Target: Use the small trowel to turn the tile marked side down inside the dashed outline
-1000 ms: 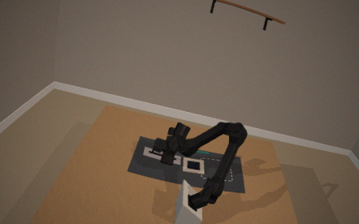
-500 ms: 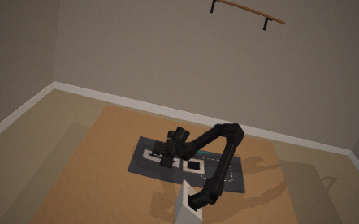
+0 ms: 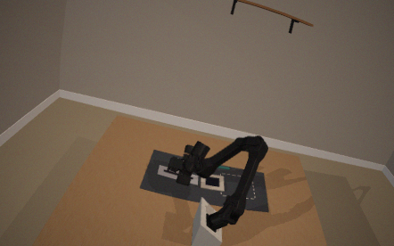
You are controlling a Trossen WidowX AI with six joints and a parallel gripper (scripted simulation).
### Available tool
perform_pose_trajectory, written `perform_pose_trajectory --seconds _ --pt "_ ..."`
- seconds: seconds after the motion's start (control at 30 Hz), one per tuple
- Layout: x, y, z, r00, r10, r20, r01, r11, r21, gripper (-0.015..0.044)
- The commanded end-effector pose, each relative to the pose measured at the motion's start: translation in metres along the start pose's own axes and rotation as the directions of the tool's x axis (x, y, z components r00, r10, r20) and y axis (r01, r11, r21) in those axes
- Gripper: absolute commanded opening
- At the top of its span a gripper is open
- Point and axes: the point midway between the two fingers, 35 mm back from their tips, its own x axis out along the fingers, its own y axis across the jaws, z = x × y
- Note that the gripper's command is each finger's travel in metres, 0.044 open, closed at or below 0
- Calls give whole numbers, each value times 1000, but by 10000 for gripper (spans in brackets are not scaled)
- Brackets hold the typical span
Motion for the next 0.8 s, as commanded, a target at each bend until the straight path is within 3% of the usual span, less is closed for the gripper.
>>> perform_pose_trajectory --seconds 0.0,0.77 --pt "0 -1 -9 1000 -1 -3 1 1000 4 0" --pt "-3 -3 -47 1000 -1 -4 1 1000 2 0"
